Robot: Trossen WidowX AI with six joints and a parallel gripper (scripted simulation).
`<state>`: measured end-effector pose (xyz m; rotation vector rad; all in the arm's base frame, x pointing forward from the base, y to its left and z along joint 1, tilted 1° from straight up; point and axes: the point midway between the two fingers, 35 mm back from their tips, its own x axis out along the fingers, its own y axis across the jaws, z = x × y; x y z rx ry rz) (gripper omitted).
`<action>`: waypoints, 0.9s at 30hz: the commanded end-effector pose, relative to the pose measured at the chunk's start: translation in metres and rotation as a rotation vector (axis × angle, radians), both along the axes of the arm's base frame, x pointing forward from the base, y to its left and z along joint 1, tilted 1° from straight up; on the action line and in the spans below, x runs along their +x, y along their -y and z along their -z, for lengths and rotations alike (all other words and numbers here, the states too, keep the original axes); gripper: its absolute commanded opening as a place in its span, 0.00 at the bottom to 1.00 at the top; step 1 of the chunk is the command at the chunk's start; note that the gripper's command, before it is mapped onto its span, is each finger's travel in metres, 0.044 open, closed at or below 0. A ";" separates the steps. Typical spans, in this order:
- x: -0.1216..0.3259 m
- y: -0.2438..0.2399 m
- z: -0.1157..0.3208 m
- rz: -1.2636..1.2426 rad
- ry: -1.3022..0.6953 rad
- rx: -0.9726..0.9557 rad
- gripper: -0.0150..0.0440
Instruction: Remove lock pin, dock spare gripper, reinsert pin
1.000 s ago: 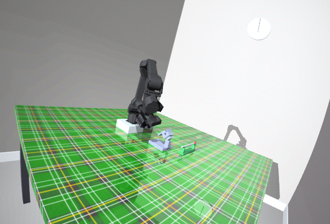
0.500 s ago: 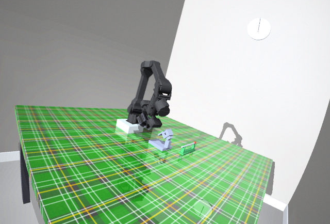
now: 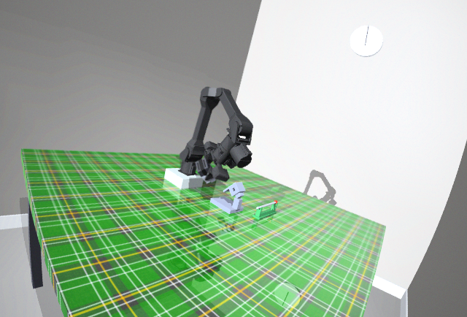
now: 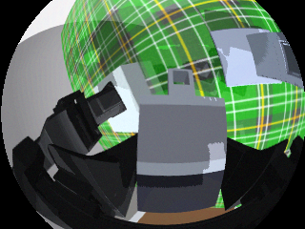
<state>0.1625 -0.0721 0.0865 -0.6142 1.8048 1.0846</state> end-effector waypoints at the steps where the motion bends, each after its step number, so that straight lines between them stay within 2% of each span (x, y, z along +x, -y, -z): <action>1: -0.004 -0.002 0.000 -0.003 -0.030 -0.057 0.25; 27: -0.008 -0.014 -0.008 -0.045 -0.037 -0.546 0.25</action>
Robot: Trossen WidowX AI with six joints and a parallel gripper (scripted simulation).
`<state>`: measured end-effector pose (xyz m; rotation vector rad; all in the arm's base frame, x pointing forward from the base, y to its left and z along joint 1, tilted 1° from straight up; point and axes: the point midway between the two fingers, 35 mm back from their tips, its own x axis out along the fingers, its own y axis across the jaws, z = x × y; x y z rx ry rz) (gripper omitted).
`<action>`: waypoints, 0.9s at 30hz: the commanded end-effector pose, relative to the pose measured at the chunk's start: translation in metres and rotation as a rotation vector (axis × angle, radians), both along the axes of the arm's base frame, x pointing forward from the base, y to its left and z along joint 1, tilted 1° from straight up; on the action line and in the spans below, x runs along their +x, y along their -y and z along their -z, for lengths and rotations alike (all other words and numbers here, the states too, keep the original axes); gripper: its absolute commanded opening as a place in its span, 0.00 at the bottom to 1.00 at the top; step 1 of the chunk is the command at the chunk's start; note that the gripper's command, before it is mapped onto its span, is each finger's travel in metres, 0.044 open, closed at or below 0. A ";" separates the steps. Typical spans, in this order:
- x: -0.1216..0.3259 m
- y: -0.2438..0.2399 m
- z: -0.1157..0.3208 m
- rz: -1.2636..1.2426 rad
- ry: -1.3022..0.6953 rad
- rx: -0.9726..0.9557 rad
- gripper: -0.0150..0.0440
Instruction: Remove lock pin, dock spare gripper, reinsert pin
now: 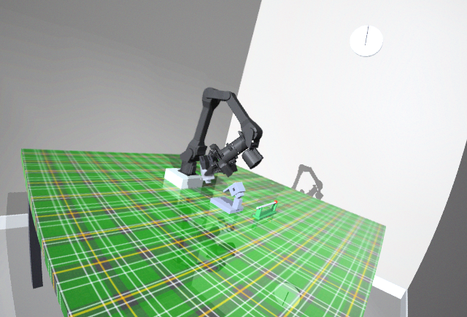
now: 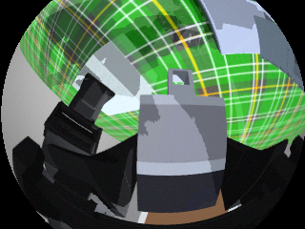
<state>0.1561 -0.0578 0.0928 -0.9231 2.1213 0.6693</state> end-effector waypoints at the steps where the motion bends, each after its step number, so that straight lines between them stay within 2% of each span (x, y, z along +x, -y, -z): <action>1: -0.001 0.000 -0.002 -0.015 0.008 -0.067 0.25; 27: 0.013 -0.015 -0.019 -0.158 0.292 -0.490 0.25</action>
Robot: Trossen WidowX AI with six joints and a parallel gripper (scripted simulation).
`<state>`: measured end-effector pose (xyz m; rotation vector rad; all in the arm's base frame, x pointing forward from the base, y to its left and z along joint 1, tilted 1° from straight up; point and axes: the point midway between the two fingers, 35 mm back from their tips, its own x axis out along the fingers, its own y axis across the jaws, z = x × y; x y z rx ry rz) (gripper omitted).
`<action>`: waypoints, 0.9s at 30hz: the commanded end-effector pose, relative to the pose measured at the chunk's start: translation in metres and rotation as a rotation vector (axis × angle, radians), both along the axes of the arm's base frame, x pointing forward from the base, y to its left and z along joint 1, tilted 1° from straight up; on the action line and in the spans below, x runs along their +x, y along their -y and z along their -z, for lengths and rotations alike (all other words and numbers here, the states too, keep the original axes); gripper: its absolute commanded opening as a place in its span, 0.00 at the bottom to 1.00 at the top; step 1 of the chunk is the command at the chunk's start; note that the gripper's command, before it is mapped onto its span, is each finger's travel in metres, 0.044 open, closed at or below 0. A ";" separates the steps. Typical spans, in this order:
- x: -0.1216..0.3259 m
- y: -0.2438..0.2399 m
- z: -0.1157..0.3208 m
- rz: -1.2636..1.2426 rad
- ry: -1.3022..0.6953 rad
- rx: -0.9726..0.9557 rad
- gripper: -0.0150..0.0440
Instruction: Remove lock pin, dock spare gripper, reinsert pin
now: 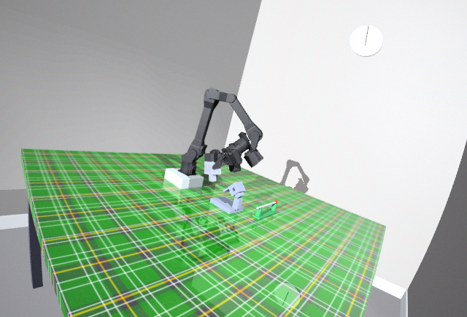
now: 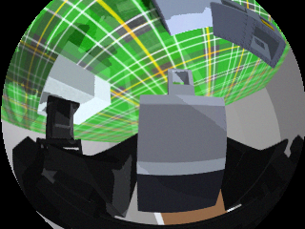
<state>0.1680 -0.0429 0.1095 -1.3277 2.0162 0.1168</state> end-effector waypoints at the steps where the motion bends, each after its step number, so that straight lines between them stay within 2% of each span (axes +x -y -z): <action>1: 0.002 -0.001 -0.004 -0.031 0.044 -0.053 0.25; 27: 0.023 -0.034 -0.025 -0.279 0.489 -0.253 0.25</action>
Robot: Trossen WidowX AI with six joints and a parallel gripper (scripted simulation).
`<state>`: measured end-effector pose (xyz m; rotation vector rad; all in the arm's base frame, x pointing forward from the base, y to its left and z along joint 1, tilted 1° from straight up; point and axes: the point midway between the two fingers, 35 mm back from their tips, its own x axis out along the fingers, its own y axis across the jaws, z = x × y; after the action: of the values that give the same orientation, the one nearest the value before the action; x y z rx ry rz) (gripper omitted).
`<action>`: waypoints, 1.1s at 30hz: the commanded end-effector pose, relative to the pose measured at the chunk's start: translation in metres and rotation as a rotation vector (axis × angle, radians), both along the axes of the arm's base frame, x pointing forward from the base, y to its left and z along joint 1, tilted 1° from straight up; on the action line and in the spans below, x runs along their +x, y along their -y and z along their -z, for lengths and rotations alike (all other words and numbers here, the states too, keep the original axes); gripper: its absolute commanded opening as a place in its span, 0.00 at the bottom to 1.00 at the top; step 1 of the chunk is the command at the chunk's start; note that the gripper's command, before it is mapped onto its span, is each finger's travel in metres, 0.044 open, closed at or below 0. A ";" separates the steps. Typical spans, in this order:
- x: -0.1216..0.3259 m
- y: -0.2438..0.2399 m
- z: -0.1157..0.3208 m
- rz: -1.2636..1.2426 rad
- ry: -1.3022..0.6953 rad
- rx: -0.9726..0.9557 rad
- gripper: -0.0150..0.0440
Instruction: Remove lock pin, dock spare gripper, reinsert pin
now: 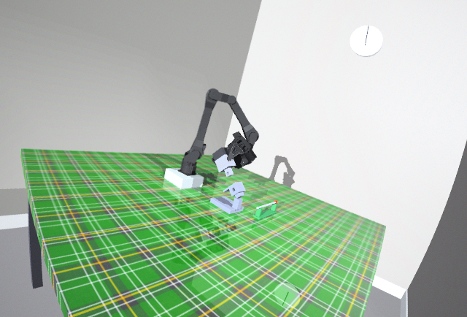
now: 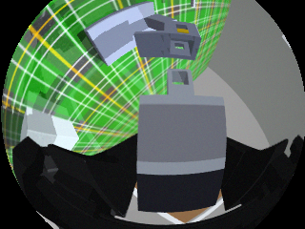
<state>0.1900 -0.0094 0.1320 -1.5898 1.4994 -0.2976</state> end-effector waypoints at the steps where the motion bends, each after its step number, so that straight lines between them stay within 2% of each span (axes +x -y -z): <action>1: 0.001 -0.001 -0.002 -0.021 0.027 -0.015 0.25; 33: 0.031 0.003 0.021 0.048 0.059 -0.045 0.25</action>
<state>0.2157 -0.0127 0.1105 -1.5649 1.5119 -0.3994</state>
